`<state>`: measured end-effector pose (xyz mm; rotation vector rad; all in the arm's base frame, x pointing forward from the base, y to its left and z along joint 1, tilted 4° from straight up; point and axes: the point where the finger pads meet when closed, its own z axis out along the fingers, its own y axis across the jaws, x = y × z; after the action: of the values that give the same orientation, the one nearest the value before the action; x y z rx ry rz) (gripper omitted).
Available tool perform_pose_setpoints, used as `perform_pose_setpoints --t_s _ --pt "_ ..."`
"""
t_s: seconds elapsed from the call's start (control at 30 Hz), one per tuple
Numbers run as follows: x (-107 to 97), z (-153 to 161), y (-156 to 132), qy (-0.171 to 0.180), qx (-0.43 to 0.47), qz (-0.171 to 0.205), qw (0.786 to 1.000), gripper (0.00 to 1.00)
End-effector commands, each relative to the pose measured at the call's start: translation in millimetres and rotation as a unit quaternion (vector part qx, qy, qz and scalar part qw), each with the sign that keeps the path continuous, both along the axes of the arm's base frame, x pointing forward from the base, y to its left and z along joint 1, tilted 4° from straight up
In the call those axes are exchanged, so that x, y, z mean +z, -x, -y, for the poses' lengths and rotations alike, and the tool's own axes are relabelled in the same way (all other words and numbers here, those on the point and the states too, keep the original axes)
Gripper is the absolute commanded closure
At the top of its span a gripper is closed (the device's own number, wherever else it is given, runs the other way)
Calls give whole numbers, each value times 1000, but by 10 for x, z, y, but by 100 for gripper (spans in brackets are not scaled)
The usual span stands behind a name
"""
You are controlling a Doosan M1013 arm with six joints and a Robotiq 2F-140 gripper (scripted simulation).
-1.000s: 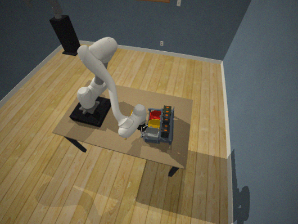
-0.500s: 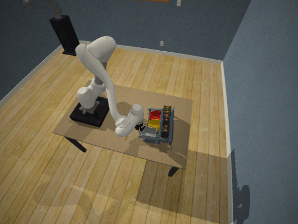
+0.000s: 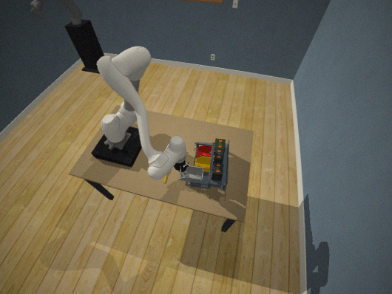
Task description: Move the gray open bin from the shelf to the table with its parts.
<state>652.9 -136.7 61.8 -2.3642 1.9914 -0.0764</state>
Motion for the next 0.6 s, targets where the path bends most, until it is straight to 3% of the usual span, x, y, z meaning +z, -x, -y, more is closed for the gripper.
perform_pose_setpoints --t_s 0.0,0.43,0.57 --pt "-16 26 181 0 0 0 1000 100" --pt "-20 37 240 0 0 0 1000 100" --pt "-37 78 477 0 0 0 1000 100"
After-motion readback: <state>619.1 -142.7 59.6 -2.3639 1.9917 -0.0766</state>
